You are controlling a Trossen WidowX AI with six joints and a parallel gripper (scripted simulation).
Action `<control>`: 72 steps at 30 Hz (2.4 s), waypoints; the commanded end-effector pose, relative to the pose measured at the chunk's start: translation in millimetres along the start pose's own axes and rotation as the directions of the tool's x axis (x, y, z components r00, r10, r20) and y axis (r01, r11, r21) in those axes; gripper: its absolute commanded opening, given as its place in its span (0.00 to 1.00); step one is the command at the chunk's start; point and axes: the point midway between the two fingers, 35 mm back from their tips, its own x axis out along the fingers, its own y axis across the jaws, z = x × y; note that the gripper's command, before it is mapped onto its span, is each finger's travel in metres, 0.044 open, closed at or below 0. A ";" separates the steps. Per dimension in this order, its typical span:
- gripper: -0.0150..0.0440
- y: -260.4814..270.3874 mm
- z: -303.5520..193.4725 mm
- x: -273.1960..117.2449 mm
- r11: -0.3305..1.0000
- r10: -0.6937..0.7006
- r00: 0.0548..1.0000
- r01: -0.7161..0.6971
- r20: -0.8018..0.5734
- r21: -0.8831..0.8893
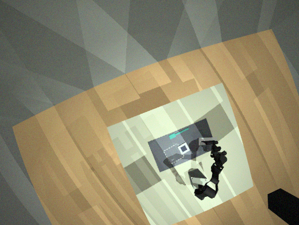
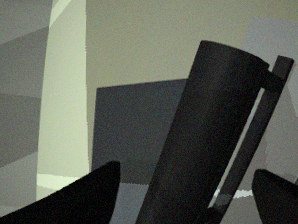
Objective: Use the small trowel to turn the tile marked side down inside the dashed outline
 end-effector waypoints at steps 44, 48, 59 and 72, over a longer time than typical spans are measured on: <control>0.76 0.3 -23.4 42.6 0.963 0.065 0.997 -0.052 -0.042 0.265; 0.76 0.4 -24.3 49.1 0.963 0.065 0.997 -0.051 -0.043 0.266; 0.47 0.4 -24.7 51.5 0.962 0.064 0.997 -0.051 -0.043 0.267; 0.33 0.4 -24.7 51.5 0.962 0.064 0.997 -0.051 -0.043 0.267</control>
